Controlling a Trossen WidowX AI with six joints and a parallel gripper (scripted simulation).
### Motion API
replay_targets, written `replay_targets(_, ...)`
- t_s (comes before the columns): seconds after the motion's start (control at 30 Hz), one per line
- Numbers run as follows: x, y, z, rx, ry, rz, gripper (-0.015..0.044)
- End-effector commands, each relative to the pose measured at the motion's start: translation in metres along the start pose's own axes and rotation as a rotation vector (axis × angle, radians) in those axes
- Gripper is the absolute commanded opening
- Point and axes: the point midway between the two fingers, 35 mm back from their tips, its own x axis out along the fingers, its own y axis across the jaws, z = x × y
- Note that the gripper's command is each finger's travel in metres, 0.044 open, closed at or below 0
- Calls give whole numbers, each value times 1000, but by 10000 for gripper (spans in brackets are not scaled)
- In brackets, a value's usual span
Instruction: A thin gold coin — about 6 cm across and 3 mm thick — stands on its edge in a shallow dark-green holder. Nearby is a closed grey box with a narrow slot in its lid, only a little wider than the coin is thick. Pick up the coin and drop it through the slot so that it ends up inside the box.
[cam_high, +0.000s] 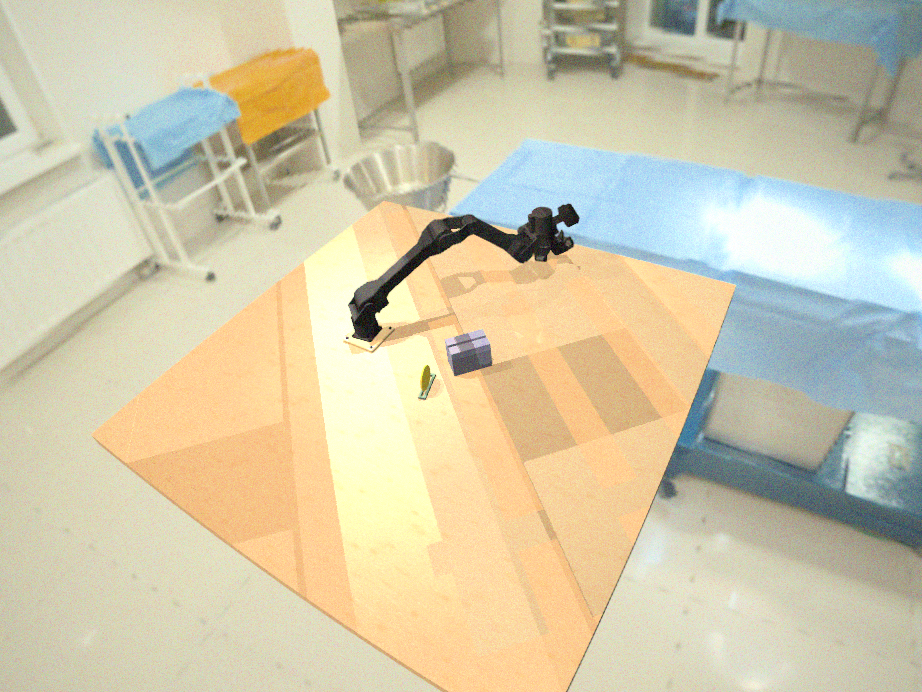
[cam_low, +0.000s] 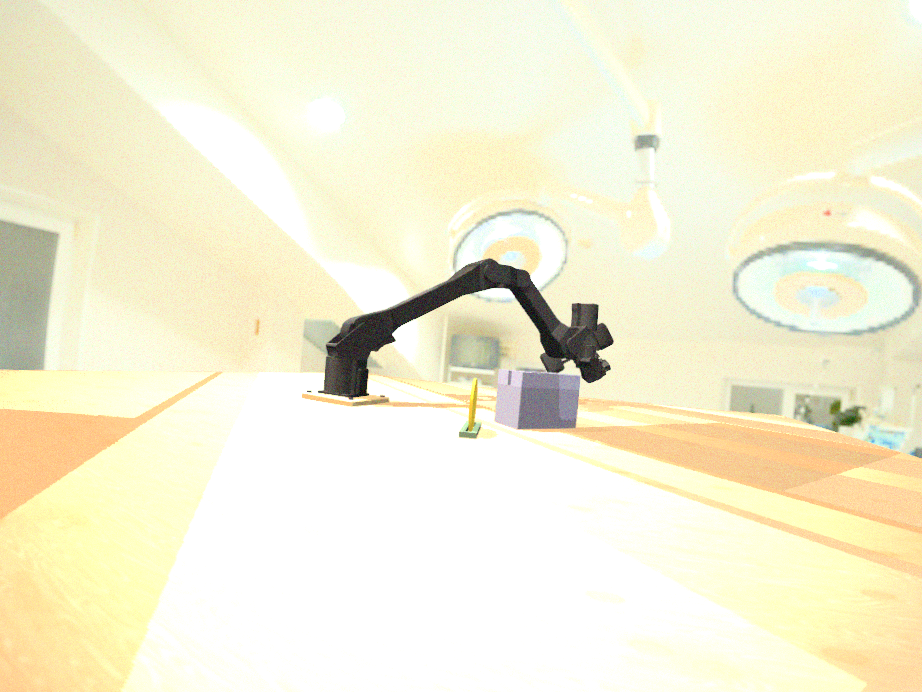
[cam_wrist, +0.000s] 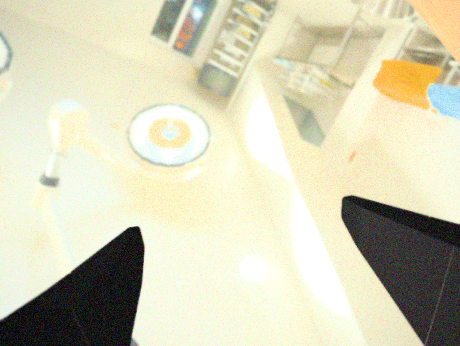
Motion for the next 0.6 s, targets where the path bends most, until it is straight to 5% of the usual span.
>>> replay_targets(0.0,-2,2,1,-5,-4,3,374)
replay_targets(0.27,-67,51,23,-275,-188,84,164)
replay_targets(0.57,-193,105,51,-822,-610,7,161)
